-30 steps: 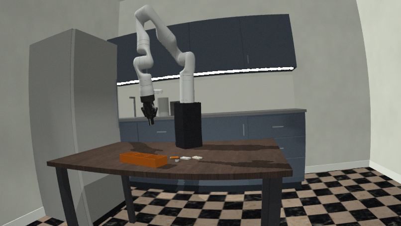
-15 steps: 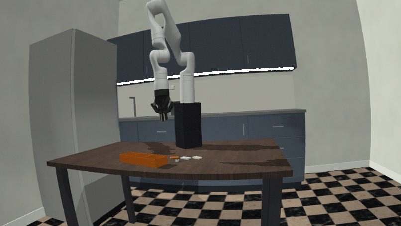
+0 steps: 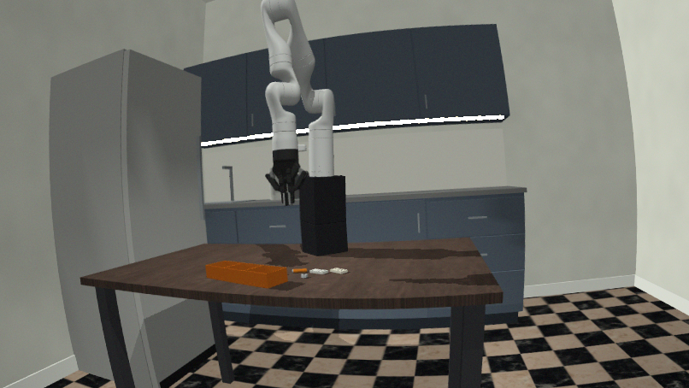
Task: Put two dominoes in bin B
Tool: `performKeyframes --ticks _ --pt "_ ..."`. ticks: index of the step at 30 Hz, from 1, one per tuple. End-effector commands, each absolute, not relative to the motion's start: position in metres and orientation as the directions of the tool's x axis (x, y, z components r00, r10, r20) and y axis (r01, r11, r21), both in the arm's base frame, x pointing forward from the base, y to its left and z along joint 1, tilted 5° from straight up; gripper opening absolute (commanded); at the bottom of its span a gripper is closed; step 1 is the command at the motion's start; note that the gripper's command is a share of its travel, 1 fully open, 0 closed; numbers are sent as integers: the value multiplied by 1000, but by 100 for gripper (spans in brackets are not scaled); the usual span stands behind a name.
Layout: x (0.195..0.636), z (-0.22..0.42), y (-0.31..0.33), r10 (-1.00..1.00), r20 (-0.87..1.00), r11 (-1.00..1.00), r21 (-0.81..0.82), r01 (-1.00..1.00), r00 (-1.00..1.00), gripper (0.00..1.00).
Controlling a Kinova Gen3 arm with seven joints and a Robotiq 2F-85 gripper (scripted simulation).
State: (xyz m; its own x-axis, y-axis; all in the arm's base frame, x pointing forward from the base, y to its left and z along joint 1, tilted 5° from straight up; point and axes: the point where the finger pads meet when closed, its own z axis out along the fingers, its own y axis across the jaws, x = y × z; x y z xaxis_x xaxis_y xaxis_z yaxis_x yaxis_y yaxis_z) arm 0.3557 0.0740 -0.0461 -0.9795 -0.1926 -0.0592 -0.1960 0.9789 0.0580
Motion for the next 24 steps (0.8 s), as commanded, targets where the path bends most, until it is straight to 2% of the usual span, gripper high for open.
performKeyframes --ticks 1,5,17,19,24 --pt "356 -45 75 -195 -61 978 58 -198 -979 9" --pt "356 -45 75 -195 -61 978 58 -198 -979 9" --pt "395 -105 4 -713 -83 698 13 -716 -696 9" --pt "395 -105 4 -713 -83 698 13 -716 -696 9" --pt "411 -129 -25 -864 -83 500 -8 -866 -497 9"
